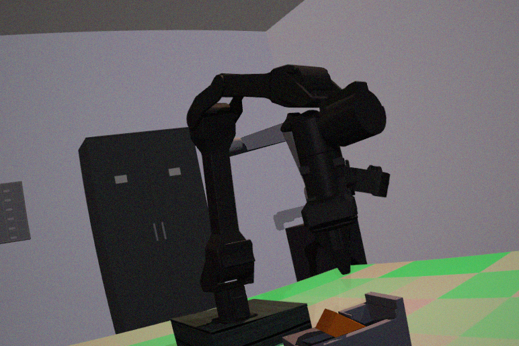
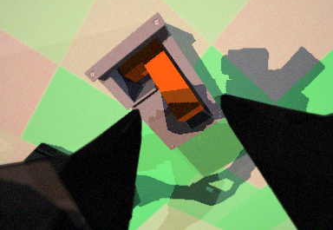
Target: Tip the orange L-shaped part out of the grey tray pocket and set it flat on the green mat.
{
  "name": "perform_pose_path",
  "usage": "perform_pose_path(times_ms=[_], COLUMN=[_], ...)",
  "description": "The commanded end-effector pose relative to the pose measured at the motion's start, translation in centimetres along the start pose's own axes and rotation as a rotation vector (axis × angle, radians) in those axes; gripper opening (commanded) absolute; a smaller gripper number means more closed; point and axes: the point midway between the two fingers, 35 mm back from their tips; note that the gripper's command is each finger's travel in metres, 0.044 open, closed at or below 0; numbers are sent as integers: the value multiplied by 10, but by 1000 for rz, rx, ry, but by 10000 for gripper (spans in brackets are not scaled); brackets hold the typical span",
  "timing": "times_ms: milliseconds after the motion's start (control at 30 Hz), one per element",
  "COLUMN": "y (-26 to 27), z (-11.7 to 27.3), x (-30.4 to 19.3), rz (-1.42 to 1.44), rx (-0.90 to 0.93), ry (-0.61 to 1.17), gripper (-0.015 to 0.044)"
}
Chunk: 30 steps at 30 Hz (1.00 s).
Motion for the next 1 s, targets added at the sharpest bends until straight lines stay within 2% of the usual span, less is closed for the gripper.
perform_pose_path(times_ms=[0, 333, 567, 967], y=[-7, -7, -7, -7], z=[0, -1, -30, -43], x=[-24, -24, -24, -24], rz=[476, 476, 476, 476], rx=[10, 10, 10, 10], ry=[10, 10, 10, 10], gripper=[280, 280, 280, 280])
Point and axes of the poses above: the point midway between the two fingers, 35 mm back from their tips, its own z axis back along the fingers, its own y axis across the jaws, x = y × z, and after that the axes turned 6 degrees about z, right-handed
